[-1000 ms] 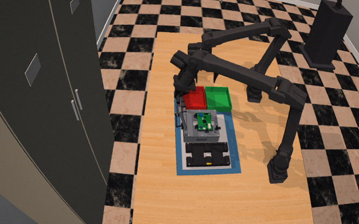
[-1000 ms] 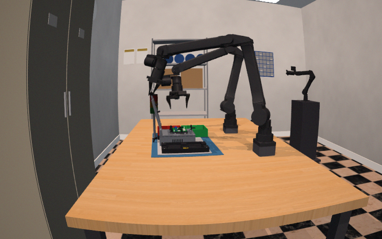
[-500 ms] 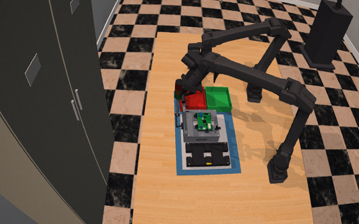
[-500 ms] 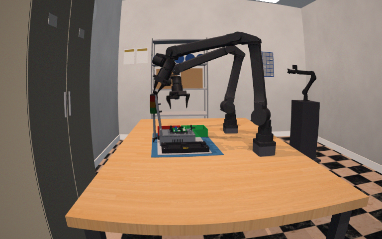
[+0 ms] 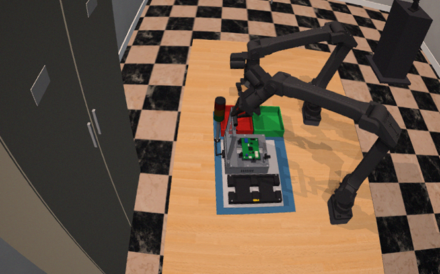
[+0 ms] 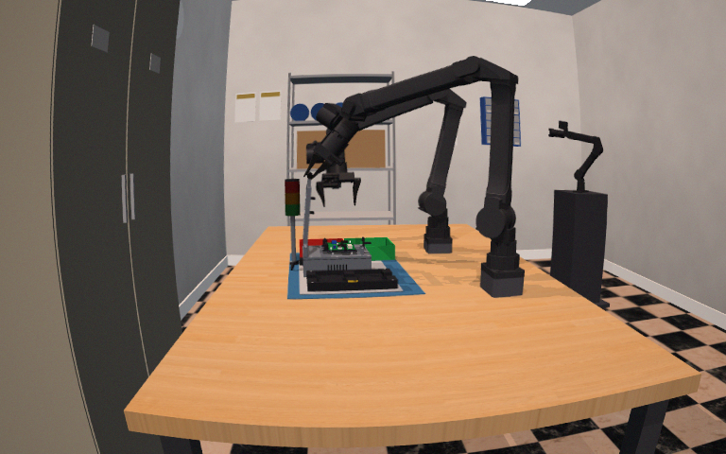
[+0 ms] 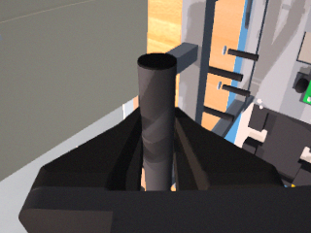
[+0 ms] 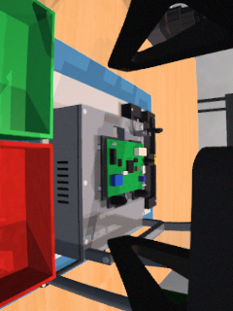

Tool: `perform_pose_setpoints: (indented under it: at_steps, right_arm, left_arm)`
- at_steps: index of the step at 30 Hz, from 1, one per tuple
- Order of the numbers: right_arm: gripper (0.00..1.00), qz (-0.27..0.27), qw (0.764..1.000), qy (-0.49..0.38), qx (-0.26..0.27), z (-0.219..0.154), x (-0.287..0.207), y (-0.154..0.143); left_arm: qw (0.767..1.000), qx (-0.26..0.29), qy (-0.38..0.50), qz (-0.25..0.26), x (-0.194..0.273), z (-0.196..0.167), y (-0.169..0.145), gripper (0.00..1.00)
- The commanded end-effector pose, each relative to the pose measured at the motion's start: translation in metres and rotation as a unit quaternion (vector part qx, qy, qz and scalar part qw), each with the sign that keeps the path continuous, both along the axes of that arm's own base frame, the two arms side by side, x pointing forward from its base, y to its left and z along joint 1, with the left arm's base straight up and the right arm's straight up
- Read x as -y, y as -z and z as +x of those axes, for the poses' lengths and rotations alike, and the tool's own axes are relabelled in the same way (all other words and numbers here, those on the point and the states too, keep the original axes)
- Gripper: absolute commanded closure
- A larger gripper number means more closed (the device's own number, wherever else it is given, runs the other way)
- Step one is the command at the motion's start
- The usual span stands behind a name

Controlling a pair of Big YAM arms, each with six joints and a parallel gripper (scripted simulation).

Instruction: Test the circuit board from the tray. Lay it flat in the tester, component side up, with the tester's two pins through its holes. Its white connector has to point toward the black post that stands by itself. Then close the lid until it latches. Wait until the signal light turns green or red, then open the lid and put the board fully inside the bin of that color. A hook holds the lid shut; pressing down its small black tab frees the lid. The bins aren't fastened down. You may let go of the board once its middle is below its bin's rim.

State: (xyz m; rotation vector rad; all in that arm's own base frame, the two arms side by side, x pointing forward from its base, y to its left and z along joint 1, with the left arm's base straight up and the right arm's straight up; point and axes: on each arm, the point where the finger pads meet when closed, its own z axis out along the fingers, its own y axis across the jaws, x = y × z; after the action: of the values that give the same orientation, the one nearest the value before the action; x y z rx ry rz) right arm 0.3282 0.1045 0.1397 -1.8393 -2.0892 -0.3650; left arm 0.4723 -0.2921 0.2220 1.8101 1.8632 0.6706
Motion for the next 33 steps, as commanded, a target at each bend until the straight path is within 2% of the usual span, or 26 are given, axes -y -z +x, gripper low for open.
perform_pose_setpoints:
  at_steps: [1, 6, 21, 23, 31, 33]
  right_arm:
    - [0.0, 0.002, 1.0, 0.008, 0.018, 0.015, -0.001, -0.017]
    - [0.0, 0.002, 1.0, 0.008, 0.018, 0.015, -0.001, -0.017]
    - [0.0, 0.002, 1.0, 0.008, 0.018, 0.015, -0.001, -0.017]
    - [0.0, 0.002, 1.0, 0.008, 0.018, 0.015, -0.001, -0.017]
    - [0.0, 0.002, 1.0, 0.008, 0.018, 0.015, -0.001, -0.017]
    - [0.0, 0.002, 1.0, 0.008, 0.018, 0.015, -0.001, -0.017]
  left_arm:
    - [0.999, 0.038, 0.005, -0.01, 0.001, -0.013, -0.014, 0.91]
    - [0.998, 0.063, 0.005, -0.01, 0.001, -0.022, -0.012, 0.91]
    - [0.983, 0.185, 0.007, -0.003, 0.001, -0.064, 0.002, 0.91]
    - [0.983, 0.185, 0.007, -0.003, 0.001, -0.064, 0.002, 0.91]
    - [0.968, 0.25, 0.006, -0.001, 0.001, -0.086, 0.013, 0.91]
    - [0.966, 0.259, 0.008, 0.008, 0.002, -0.09, 0.026, 0.91]
